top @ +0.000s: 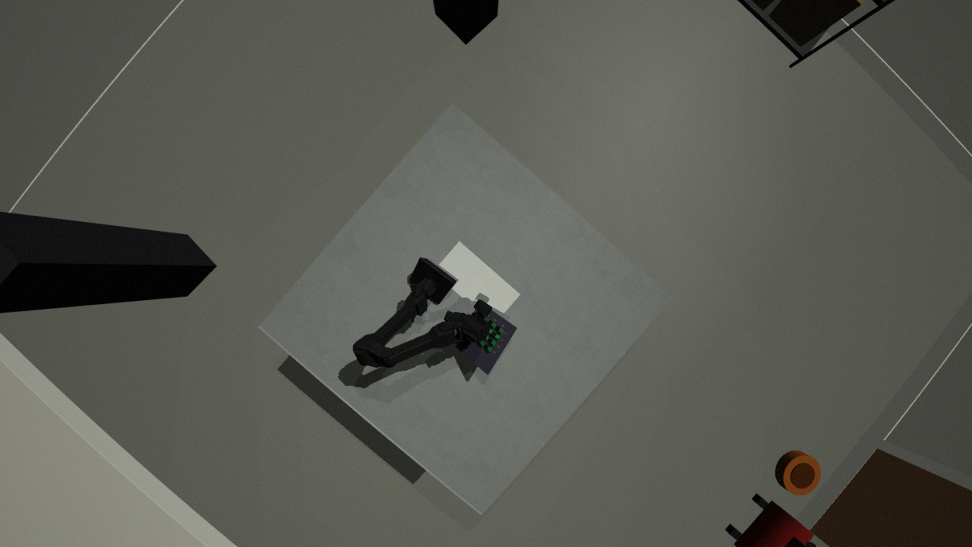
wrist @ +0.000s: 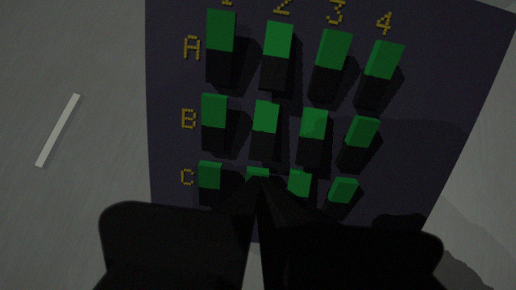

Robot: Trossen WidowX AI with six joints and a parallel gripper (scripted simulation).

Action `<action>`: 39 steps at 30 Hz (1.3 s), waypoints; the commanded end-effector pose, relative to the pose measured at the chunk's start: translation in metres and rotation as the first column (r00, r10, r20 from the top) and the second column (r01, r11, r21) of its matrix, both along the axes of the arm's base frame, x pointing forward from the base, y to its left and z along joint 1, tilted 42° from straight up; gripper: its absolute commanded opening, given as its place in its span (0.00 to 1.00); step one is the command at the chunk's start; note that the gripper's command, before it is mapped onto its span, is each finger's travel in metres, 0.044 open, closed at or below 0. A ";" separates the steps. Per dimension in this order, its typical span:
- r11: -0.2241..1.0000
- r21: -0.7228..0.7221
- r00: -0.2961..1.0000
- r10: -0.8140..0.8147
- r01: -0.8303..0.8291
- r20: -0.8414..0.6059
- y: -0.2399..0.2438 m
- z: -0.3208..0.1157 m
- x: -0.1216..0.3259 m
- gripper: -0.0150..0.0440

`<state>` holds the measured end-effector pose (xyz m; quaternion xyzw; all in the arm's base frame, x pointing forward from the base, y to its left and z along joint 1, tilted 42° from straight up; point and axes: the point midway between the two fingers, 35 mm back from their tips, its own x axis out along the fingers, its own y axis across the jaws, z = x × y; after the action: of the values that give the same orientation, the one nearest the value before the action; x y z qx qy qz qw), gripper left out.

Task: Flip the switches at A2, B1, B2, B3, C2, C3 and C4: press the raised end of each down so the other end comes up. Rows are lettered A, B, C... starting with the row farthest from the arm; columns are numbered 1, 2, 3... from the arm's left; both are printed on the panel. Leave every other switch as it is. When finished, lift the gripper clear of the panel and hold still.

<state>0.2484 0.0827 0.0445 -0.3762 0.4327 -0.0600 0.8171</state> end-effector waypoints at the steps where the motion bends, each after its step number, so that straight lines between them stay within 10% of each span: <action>1: 1.000 0.000 1.000 0.003 -0.003 -0.008 -0.001 -0.002 0.000 0.25; 39: 1.000 0.000 1.000 0.003 -0.003 -0.008 -0.002 -0.004 0.002 0.25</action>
<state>0.2501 0.0810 0.0421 -0.3768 0.4330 -0.0601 0.8166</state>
